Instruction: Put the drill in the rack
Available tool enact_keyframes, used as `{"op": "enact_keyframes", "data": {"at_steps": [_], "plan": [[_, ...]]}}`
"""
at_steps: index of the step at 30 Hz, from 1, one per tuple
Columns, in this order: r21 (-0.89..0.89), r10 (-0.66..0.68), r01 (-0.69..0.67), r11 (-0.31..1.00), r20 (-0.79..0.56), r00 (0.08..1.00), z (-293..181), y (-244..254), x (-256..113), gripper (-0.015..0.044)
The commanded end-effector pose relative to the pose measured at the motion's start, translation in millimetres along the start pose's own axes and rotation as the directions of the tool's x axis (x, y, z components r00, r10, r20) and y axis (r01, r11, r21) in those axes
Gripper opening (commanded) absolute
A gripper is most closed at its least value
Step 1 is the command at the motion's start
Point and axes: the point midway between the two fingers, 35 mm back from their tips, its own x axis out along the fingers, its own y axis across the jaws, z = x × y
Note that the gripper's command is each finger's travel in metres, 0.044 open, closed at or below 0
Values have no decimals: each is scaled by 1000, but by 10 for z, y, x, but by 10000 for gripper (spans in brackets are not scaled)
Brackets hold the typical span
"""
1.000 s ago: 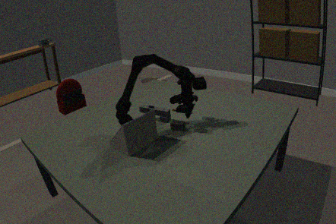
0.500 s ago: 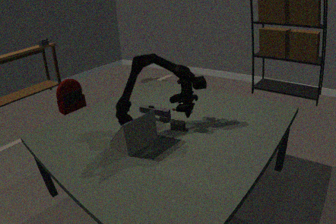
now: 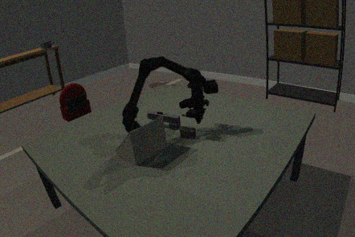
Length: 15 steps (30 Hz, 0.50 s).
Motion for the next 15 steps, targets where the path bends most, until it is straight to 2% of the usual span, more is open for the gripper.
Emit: {"op": "enact_keyframes", "data": {"at_steps": [1, 15], "plan": [[-8, 2, -2, 1000, -7, 1000, 1, -10, -32, 0], [-8, 2, -2, 1000, -7, 1000, 0, -11, -62, 0]]}}
